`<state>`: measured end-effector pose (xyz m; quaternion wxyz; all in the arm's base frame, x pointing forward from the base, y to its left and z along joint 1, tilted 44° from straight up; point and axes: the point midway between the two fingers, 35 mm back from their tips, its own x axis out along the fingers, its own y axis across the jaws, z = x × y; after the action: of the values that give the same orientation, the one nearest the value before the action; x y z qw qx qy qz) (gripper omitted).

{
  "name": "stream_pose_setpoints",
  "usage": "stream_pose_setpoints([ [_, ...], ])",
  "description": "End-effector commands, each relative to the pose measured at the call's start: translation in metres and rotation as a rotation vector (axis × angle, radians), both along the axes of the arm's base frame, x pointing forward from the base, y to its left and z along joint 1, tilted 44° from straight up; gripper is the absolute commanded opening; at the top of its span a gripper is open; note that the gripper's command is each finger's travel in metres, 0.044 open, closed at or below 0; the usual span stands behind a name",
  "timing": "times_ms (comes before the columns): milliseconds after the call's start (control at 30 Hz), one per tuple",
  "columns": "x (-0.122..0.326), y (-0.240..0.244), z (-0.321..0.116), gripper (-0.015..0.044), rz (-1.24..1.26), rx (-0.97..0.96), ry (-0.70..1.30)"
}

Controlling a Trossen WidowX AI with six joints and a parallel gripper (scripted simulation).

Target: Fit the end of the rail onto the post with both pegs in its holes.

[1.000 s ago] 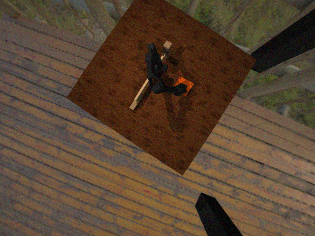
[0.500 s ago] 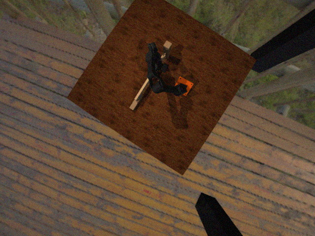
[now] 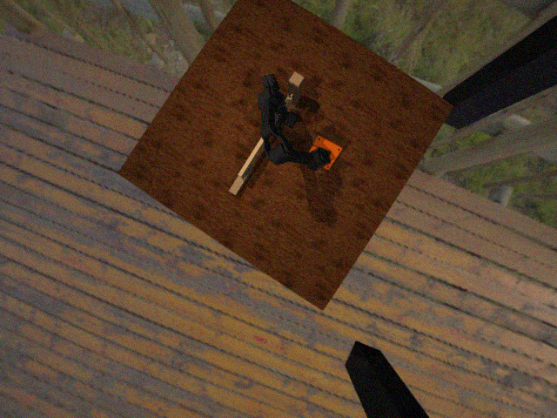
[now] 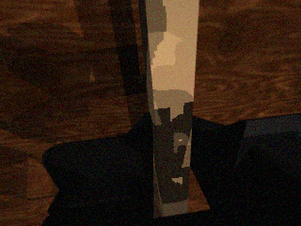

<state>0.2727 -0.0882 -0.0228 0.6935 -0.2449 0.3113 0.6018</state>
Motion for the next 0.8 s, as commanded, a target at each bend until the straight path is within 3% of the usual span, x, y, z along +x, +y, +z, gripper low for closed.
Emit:
stream_pose_setpoints([
  [0,0.0004,-0.0046,-0.0002,0.0,-0.007,-0.005,-0.007],
  [767,-0.0005,-0.0095,-0.0046,0.0,-0.007,-0.005,-0.007],
])
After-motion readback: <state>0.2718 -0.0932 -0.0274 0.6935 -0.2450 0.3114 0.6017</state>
